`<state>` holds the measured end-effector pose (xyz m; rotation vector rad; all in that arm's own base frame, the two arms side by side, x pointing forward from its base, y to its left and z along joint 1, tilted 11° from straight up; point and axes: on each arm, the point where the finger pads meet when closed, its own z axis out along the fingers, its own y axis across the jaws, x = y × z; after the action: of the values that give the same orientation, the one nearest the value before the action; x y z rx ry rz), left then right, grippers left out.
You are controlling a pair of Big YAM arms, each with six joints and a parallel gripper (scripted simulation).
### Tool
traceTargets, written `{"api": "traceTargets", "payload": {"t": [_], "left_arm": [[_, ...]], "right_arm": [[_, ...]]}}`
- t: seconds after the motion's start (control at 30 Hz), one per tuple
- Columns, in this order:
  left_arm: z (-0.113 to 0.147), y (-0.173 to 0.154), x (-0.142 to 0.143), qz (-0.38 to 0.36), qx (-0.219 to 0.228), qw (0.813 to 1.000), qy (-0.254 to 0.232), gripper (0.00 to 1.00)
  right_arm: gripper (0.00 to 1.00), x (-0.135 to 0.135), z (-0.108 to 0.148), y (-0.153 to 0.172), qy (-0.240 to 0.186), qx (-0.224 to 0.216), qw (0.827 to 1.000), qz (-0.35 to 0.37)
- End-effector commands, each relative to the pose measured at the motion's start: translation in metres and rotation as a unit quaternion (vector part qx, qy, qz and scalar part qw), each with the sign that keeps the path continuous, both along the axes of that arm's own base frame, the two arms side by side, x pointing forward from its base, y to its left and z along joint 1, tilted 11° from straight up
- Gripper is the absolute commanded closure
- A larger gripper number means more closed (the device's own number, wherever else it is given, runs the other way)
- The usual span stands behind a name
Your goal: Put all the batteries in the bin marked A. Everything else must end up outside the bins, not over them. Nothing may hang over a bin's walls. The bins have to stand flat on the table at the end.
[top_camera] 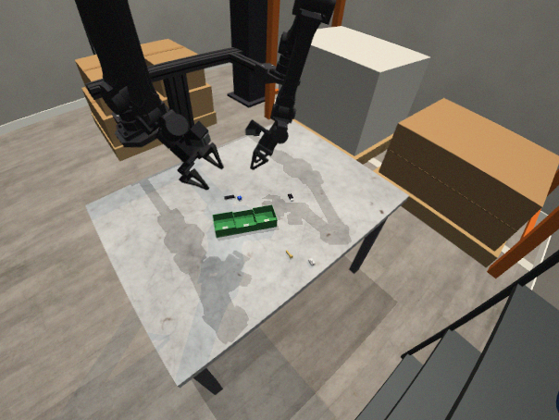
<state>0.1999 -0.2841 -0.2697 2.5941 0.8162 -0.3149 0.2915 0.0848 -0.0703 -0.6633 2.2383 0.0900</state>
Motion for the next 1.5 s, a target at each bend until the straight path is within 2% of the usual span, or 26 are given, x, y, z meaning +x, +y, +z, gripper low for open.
{"api": "traceTargets", "payload": {"t": [0.0,0.67,1.17,1.23,1.47], "left_arm": [[0.002,-0.002,0.001,-0.001,-0.002,1.000,-0.002,0.00],[0.002,-0.002,0.001,-0.001,-0.002,1.000,-0.002,0.00],[0.002,-0.002,0.001,-0.001,-0.002,1.000,-0.002,0.00],[0.002,-0.002,0.001,-0.001,-0.002,1.000,-0.002,0.00],[0.002,-0.002,0.001,-0.001,-0.002,1.000,-0.002,0.00]], "right_arm": [[0.00,0.000,0.006,-0.001,-0.007,0.000,1.000,0.002],[0.00,0.007,0.006,-0.034,-0.007,-0.001,0.998,-0.055],[0.00,0.011,0.006,-0.106,-0.007,-0.001,0.985,-0.172],[0.00,0.011,0.006,-0.106,-0.007,-0.001,0.985,-0.172],[0.00,0.005,0.006,-0.147,-0.007,-0.002,0.971,-0.238]]}}
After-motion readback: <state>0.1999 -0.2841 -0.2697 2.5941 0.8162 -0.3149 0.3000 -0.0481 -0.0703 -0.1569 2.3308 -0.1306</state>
